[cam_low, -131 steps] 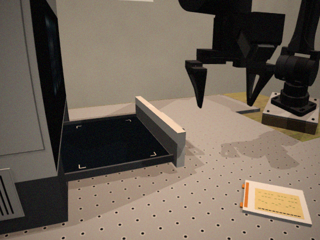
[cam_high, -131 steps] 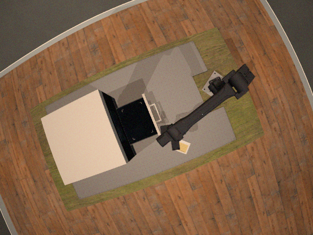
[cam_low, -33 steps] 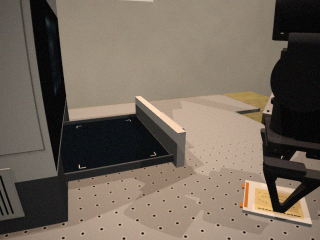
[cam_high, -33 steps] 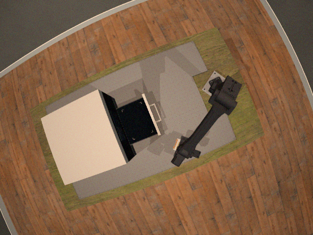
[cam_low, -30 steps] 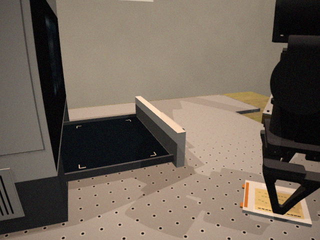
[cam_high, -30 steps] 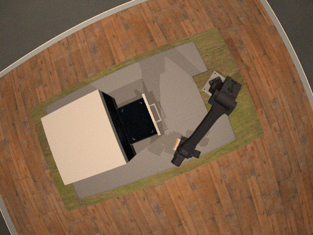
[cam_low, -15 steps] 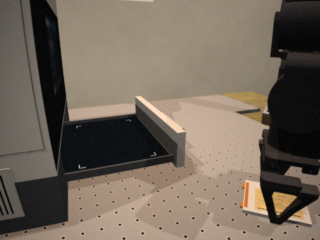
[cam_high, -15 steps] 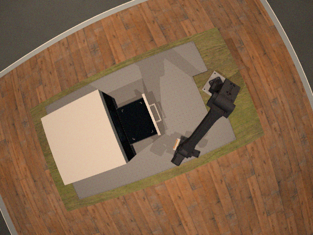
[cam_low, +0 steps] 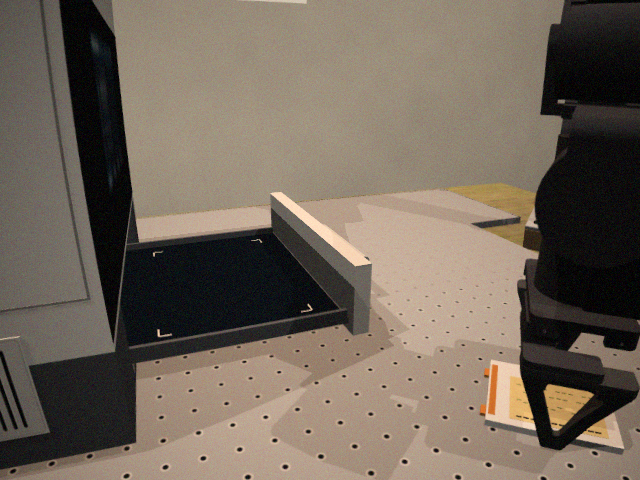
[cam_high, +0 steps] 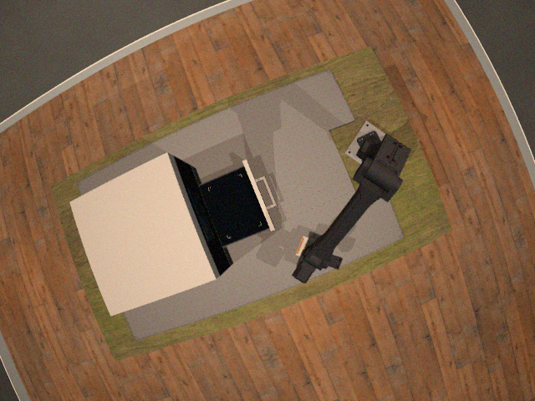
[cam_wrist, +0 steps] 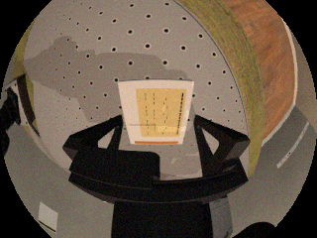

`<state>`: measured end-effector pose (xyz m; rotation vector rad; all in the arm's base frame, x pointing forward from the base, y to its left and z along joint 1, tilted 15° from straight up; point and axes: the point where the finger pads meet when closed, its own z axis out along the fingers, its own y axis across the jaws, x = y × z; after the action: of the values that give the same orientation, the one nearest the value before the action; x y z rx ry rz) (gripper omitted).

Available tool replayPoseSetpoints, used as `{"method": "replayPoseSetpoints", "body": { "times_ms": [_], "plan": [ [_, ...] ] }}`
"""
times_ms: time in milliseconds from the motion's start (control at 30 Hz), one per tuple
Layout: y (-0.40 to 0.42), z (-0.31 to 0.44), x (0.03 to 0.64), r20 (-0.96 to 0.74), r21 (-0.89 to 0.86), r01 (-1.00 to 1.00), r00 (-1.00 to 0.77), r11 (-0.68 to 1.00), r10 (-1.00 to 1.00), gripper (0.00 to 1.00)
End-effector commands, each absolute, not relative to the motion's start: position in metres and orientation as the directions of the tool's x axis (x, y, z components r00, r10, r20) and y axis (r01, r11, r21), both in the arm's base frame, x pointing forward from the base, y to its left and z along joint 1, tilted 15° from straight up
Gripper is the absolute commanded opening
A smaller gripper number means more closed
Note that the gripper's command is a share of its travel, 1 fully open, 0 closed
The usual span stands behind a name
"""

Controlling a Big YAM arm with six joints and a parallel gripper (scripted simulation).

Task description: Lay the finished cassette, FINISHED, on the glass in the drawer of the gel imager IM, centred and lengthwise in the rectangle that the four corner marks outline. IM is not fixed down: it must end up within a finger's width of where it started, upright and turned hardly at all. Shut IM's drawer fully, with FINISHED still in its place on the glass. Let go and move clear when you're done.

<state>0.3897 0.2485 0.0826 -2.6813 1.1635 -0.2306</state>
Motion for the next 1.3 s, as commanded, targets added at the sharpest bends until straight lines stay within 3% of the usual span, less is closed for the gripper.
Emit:
{"method": "replayPoseSetpoints", "body": {
  "times_ms": [0, 1267],
  "plan": [
    [0.2469, 0.0795, 0.3912, 0.061, -0.257, -0.697, 0.680, -0.669, -0.731, 1.00],
    [0.2469, 0.0749, 0.3914, 0.060, -0.252, -0.698, 0.680, -0.670, -0.731, 1.00]
  ]
}}
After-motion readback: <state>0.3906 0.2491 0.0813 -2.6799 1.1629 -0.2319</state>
